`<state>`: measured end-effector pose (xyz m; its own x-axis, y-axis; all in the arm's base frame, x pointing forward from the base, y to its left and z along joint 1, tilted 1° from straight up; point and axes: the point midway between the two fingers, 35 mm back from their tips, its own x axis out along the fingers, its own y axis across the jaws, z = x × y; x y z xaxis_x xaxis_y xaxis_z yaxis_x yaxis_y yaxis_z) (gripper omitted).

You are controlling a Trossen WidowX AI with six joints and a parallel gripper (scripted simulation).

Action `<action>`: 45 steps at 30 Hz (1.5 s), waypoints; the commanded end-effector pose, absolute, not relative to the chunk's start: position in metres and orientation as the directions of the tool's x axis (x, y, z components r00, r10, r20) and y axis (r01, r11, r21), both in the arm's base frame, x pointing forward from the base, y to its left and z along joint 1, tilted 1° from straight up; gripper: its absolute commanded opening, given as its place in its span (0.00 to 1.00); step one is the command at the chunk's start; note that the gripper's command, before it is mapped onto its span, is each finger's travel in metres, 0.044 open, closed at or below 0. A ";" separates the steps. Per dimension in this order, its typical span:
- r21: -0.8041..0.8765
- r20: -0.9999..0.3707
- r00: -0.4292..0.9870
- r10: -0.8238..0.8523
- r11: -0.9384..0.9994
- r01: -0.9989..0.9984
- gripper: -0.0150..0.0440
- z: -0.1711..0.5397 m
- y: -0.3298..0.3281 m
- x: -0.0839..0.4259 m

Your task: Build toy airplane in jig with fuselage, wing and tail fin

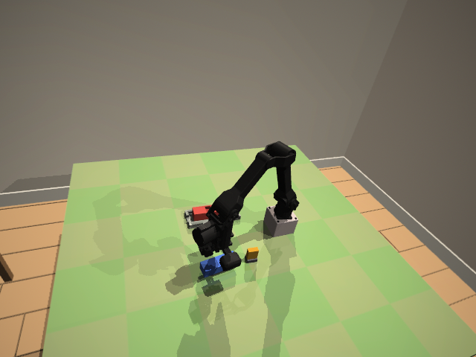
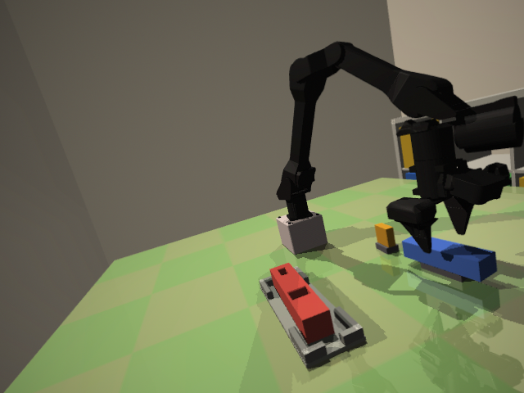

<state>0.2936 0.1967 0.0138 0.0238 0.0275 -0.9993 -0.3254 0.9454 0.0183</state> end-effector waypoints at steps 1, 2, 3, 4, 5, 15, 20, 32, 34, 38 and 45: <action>0.019 -1.000 0.012 0.024 0.947 -0.321 1.00 0.003 0.196 0.291; 0.019 -1.000 0.012 0.024 0.947 -0.321 1.00 0.001 0.196 0.291; 0.019 -1.000 0.012 0.024 0.947 -0.321 1.00 0.000 0.196 0.291; 0.019 -1.000 0.012 0.024 0.947 -0.321 1.00 -0.002 0.196 0.291; 0.019 -1.000 0.012 0.024 0.947 -0.321 1.00 -0.004 0.196 0.291; 0.019 -1.000 0.012 0.024 0.947 -0.321 1.00 -0.019 0.196 0.291; 0.019 -1.000 0.012 0.024 0.947 -0.321 0.82 -0.019 0.196 0.291; 0.019 -1.000 0.012 0.024 0.947 -0.321 0.49 -0.019 0.196 0.291; 0.019 -1.000 0.011 0.024 0.947 -0.321 0.40 -0.019 0.196 0.291; 0.020 -1.000 0.007 0.024 0.947 -0.321 0.25 -0.014 0.196 0.291; 0.021 -1.000 0.005 0.024 0.947 -0.321 0.25 0.005 0.197 0.293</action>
